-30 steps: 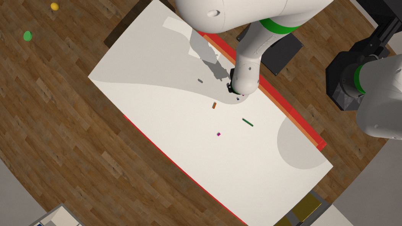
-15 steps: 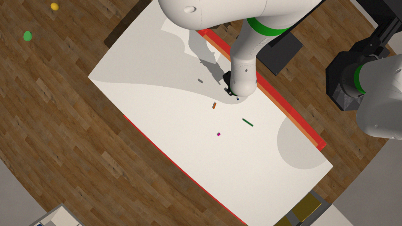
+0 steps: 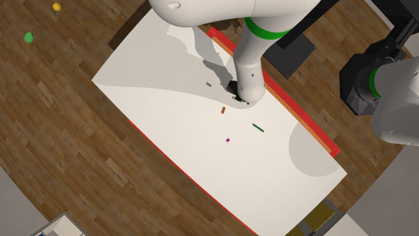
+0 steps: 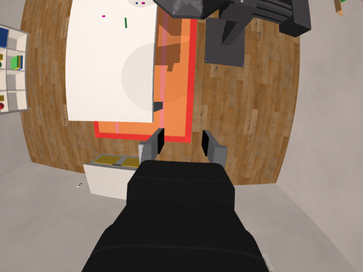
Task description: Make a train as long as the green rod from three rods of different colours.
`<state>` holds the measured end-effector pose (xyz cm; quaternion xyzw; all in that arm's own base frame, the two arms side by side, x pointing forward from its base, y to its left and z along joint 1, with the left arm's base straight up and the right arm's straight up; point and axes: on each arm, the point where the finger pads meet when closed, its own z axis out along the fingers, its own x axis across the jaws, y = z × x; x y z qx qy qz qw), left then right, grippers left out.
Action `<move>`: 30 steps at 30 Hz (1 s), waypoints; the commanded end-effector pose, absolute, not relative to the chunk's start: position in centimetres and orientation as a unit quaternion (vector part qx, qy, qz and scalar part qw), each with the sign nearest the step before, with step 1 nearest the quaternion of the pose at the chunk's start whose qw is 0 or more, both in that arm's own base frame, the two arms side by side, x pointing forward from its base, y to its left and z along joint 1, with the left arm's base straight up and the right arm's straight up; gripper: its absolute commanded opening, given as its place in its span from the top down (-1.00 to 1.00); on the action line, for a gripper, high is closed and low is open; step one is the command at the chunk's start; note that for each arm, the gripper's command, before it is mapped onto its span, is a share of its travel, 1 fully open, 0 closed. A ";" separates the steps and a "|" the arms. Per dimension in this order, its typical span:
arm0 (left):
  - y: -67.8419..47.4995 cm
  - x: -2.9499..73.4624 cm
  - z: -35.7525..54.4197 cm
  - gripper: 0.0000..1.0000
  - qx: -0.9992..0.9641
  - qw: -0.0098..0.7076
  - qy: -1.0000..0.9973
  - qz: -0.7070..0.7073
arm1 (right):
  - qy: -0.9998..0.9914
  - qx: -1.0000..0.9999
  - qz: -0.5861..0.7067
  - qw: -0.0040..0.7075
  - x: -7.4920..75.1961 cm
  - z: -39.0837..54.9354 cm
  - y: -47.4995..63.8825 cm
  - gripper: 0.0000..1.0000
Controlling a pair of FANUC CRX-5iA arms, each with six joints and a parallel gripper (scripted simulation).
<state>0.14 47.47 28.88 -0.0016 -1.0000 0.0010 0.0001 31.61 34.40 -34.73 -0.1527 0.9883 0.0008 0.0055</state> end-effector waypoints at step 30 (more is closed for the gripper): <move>47.5 0.2 29.0 -1.00 -0.002 0.000 -1.000 0.000 | 0.922 -0.386 0.000 0.001 34.0 -34.6 34.9 -1.00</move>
